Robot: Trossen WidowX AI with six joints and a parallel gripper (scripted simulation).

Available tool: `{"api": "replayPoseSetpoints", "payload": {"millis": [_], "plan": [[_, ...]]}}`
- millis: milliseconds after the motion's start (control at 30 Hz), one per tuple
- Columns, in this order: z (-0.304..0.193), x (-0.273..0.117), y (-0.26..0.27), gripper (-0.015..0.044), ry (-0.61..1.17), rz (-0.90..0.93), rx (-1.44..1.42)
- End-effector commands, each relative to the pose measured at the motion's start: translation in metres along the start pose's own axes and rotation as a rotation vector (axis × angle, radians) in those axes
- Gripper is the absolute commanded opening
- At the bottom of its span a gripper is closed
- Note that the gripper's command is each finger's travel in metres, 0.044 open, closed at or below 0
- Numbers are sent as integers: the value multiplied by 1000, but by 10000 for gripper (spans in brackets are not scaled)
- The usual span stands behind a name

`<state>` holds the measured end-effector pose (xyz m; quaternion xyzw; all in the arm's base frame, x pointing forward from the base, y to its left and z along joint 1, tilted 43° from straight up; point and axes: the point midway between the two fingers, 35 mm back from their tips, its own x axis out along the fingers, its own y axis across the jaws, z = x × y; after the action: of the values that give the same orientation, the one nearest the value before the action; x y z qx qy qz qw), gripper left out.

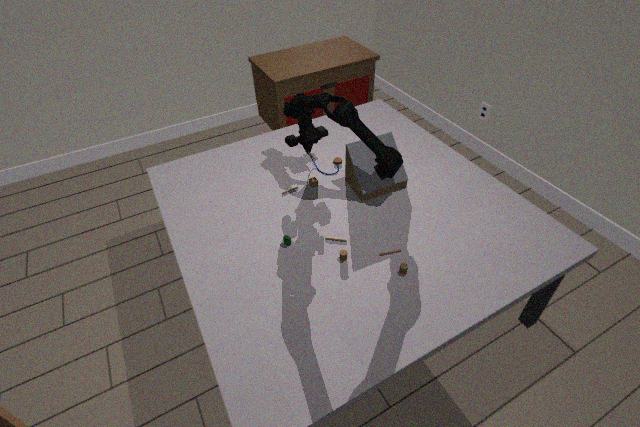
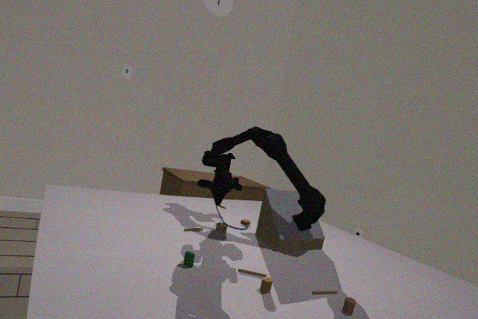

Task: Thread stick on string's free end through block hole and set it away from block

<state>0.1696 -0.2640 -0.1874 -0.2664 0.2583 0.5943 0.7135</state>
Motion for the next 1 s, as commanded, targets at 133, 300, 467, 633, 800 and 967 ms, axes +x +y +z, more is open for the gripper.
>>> {"api": "replayPoseSetpoints", "payload": {"millis": [133,300,467,633,800,967], "plan": [[-11,0,-1,0,22,3,3],[-17,-1,-2,0,35,3,2],[-22,-1,-3,0,49,3,2],[-28,-2,-4,0,62,2,1],[-34,-3,-5,0,75,2,1],[-40,-3,-6,0,89,2,0]]}}
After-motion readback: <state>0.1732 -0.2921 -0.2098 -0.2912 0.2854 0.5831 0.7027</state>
